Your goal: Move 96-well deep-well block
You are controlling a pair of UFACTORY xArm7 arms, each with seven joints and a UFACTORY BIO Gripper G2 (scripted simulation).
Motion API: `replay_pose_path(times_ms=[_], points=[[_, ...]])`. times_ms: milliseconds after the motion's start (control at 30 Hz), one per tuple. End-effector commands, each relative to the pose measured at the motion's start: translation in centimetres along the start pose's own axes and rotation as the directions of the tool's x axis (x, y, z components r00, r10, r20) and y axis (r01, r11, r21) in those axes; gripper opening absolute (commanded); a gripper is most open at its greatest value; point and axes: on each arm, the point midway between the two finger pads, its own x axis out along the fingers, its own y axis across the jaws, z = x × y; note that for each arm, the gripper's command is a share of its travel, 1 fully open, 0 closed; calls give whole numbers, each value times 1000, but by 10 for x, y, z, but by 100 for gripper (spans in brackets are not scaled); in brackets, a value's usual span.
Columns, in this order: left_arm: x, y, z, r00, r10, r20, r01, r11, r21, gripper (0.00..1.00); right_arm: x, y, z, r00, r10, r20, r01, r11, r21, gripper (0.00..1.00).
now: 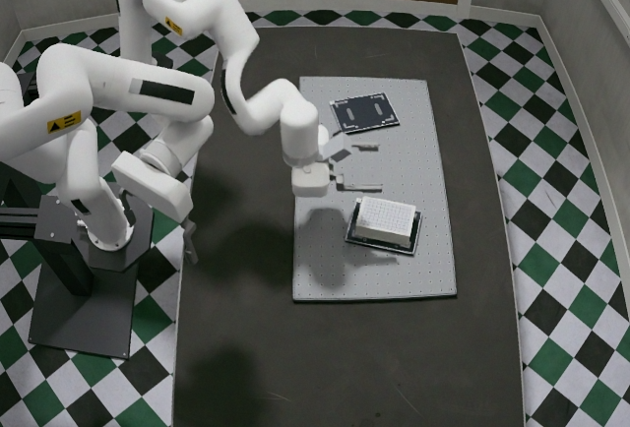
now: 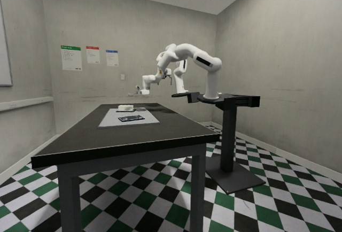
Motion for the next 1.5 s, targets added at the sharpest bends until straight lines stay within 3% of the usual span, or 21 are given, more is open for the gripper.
replay_pose_path(times_ms=[0,1067,1467], points=[[-10,12,18,1000,-7,12,7,1000,-13,37,-1,0,0,1000,-2,0,2,1000,0,100],[-73,104,116,1000,-7,11,7,1000,-12,37,-1,0,0,1000,-2,0,2,1000,0,100],[-78,111,123,1000,-7,11,7,1000,-12,37,-1,0,0,1000,-2,0,2,1000,0,100]])
